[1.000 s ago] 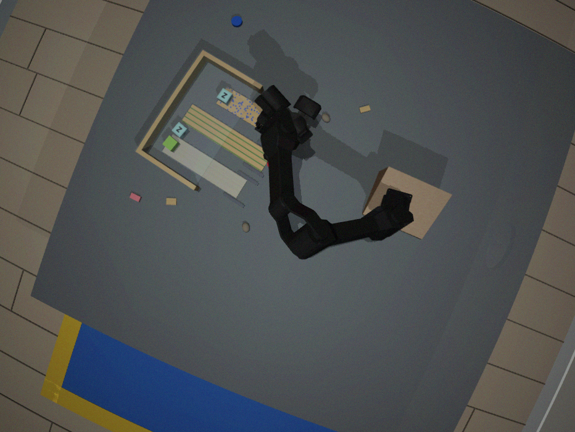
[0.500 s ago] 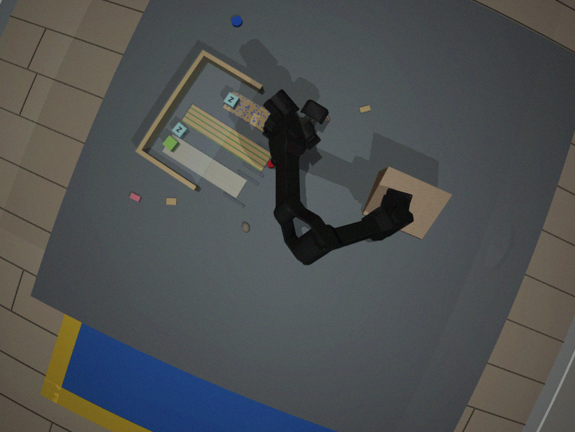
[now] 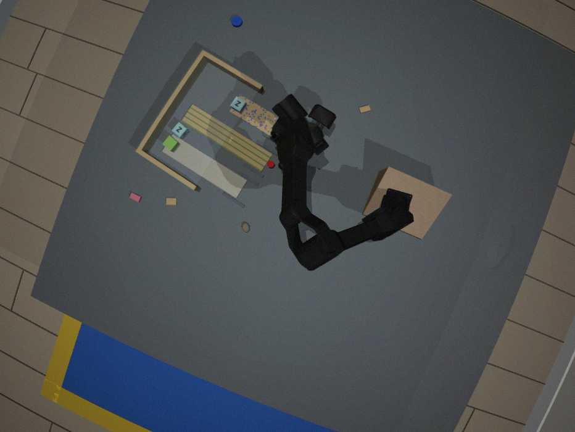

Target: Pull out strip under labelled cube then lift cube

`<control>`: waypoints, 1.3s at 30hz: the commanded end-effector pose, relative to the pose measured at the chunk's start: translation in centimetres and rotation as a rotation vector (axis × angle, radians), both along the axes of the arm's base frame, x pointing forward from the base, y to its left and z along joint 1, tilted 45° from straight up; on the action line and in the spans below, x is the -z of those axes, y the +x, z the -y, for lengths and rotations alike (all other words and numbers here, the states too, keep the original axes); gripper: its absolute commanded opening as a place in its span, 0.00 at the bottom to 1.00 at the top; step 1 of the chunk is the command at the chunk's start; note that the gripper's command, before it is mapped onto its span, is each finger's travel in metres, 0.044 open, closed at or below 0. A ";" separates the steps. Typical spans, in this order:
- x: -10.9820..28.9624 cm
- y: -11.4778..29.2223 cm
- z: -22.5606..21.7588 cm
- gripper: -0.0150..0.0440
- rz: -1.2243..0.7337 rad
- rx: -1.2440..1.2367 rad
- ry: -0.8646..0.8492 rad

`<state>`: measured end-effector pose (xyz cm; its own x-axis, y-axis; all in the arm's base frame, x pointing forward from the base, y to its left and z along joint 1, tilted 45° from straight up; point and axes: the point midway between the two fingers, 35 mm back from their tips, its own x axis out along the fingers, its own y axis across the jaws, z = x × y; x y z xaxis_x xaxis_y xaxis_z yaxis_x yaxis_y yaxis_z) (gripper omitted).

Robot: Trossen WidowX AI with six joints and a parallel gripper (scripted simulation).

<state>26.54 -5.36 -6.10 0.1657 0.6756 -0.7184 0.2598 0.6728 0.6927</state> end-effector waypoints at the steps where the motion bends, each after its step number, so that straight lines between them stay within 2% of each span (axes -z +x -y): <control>1: 0.4 -1.2 -0.9 0.25 -0.027 -0.019 0.010; 39: -0.2 -6.5 -2.5 0.25 -0.031 -0.019 0.011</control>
